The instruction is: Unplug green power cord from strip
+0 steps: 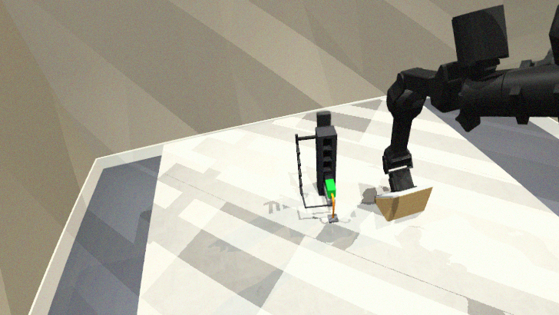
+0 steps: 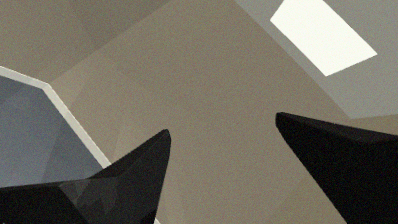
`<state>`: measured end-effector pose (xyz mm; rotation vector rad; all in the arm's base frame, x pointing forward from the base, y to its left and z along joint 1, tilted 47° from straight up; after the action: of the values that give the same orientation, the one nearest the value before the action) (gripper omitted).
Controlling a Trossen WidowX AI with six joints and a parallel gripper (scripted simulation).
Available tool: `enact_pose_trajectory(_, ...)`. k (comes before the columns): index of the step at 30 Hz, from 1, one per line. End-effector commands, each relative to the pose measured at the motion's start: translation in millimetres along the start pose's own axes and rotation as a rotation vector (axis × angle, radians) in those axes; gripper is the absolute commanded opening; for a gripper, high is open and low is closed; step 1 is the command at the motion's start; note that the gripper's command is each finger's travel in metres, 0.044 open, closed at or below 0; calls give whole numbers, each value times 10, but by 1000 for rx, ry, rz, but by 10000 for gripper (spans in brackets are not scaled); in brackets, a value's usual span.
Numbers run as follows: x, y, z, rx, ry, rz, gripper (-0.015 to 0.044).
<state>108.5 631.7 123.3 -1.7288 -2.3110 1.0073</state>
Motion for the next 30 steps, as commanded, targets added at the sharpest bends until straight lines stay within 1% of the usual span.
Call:
enact_pose_trajectory(1,-13,19,1,6,-2,9,374)
enact_pose_trajectory(3,-121,164,13,57,-16,78,321)
enact_pose_trajectory(9,-713,755,157,281,-85,396,164)
enact_pose_trajectory(15,-1429,1175,419,485,-161,708,160)
enact_pose_trajectory(20,-2099,1373,704,640,-237,967,160)
enact_pose_trajectory(25,-2757,1419,1001,769,-323,1206,160)
enact_pose_trajectory(30,-3419,1329,1305,878,-430,1439,160)
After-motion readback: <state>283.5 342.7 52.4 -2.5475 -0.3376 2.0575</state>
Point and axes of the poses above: the point midway between the two fingers, 35 mm back from their tips, its own x axis out along the fingers, its own z axis across the jaws, y = z × x, the point moved 5 cm from there along -x, back along the fingers, and after that the axes turned 8 degrees about -x, right-handed, at the moved point
